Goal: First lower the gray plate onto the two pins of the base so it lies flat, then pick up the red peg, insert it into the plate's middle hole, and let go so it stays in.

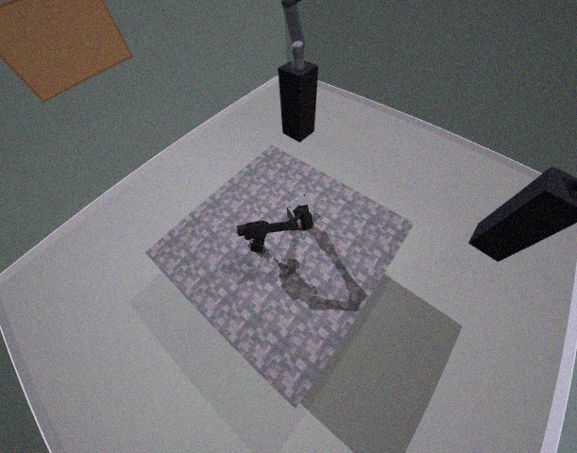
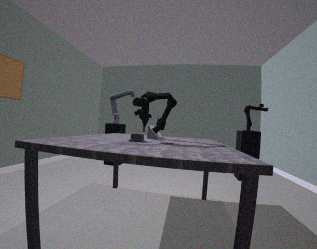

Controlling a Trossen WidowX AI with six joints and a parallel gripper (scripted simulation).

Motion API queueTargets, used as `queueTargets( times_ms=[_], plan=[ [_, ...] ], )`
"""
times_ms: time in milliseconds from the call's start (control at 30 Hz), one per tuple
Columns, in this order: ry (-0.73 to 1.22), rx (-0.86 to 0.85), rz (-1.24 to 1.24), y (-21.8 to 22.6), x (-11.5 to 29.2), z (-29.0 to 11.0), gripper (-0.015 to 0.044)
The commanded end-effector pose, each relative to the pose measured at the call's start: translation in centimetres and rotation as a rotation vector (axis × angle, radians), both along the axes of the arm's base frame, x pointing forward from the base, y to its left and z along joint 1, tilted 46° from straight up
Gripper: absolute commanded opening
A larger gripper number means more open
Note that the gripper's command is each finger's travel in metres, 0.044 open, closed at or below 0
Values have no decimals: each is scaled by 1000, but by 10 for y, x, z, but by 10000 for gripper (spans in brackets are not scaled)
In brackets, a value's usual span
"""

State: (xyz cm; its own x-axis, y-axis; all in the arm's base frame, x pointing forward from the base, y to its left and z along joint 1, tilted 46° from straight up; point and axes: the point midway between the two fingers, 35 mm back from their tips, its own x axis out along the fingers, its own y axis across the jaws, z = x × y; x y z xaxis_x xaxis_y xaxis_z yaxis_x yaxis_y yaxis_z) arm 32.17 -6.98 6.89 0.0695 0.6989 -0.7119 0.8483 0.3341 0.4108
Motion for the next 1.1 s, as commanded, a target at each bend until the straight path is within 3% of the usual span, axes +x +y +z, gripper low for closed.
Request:
queueTargets(
  times_ms=[0, 400, 1067],
  plan=[
    [-11, -3, -1, -12, 7, -9, 0],
    [-16, 7, -1, -33, 19, -34, 0],
    [-16, 7, -1, -33, 17, -34, 0]
  ],
)
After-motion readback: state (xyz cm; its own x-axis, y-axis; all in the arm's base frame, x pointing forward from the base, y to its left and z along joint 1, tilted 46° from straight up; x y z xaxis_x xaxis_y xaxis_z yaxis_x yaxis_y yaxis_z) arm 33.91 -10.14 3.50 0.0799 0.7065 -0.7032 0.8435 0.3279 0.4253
